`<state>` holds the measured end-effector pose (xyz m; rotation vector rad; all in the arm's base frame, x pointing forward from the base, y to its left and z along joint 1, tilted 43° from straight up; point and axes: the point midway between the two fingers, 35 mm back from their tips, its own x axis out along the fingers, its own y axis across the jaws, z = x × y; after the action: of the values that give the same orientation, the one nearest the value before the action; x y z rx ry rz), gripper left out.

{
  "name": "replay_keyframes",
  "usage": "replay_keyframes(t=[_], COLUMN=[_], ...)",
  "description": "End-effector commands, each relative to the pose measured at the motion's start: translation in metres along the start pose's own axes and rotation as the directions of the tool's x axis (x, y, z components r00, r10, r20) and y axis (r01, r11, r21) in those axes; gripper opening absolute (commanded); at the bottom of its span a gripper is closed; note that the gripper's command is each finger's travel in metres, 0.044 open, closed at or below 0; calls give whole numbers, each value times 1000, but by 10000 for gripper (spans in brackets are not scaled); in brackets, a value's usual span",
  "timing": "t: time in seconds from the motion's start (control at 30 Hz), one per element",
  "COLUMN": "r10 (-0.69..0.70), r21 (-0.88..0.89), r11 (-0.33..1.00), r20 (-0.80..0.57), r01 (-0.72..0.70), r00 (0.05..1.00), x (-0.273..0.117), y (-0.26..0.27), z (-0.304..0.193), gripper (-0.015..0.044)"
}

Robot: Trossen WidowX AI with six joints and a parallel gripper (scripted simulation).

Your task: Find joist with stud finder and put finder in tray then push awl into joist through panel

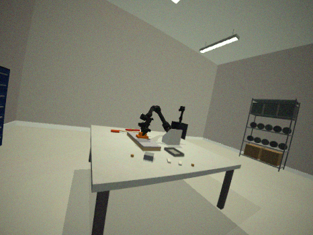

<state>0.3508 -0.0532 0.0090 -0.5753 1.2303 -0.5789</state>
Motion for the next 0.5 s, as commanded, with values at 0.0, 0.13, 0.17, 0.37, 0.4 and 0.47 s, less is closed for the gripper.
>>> replay_keyframes(t=[0.0,0.13,0.17,0.37,0.4,0.47], r10=[10,10,10,11,11,11], r21=[-1,-1,-1,0,0,0], r11=[1000,1000,1000,1000,1000,1000], r20=[0,0,0,0,0,0], r01=[-10,-10,-10,-11,-11,-11], r00=[1000,1000,1000,1000,1000,1000], x=[0,0,0,0,0,0], y=[13,21,23,36,39,43], z=[1,1,1,1,1,1], gripper=[0,0,0,0,0,0])
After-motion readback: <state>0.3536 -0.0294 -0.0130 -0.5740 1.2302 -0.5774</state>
